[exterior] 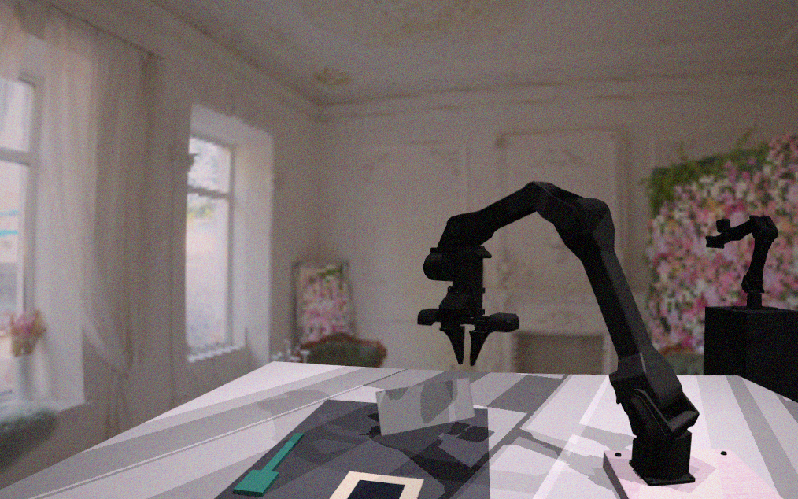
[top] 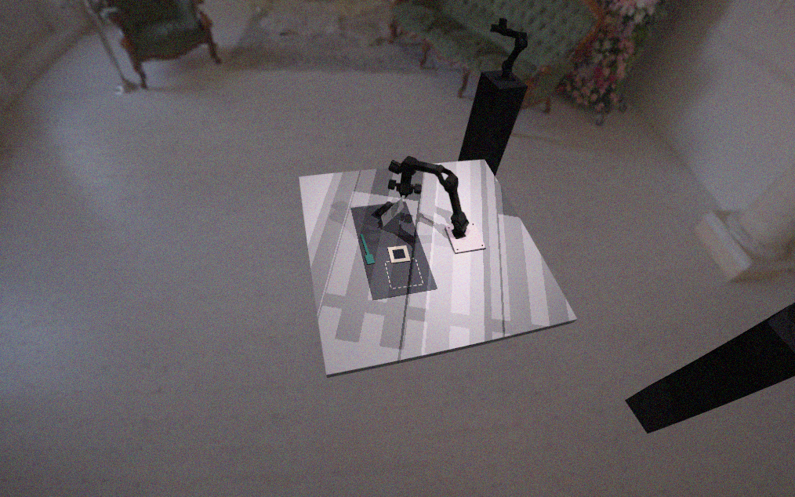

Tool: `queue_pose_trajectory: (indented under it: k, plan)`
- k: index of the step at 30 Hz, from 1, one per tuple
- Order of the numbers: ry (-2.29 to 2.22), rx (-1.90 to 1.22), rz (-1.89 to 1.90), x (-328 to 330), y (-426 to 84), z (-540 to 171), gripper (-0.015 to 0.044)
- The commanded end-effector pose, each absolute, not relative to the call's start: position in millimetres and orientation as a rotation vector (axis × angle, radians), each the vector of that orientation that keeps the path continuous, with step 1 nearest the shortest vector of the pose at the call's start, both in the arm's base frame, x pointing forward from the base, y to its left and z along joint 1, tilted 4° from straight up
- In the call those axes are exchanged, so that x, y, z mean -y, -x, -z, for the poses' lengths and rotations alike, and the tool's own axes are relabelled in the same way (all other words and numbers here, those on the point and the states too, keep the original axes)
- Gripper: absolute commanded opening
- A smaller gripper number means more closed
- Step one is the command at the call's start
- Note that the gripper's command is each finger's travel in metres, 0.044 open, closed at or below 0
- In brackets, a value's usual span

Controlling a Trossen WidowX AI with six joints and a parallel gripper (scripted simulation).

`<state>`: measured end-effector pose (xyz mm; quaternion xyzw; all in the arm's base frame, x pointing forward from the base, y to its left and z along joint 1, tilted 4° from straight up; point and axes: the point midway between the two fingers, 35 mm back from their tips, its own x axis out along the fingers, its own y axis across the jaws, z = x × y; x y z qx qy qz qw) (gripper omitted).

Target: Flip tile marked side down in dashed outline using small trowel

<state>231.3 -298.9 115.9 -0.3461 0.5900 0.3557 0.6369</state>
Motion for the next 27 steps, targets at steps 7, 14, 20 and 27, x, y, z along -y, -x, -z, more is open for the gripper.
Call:
queue_pose_trajectory:
  k: [7,14,20,27]
  plan:
    - [0.495,-1.449,-0.533,313.0,-234.7,-122.2,0.0100]
    - [0.401,-1.471,-0.443,317.1,-235.8,-123.9,0.0100]
    - [0.403,-1.470,-0.446,316.9,-235.8,-123.8,0.0100]
    - [0.414,-1.464,-0.456,316.4,-236.5,-122.3,0.0100]
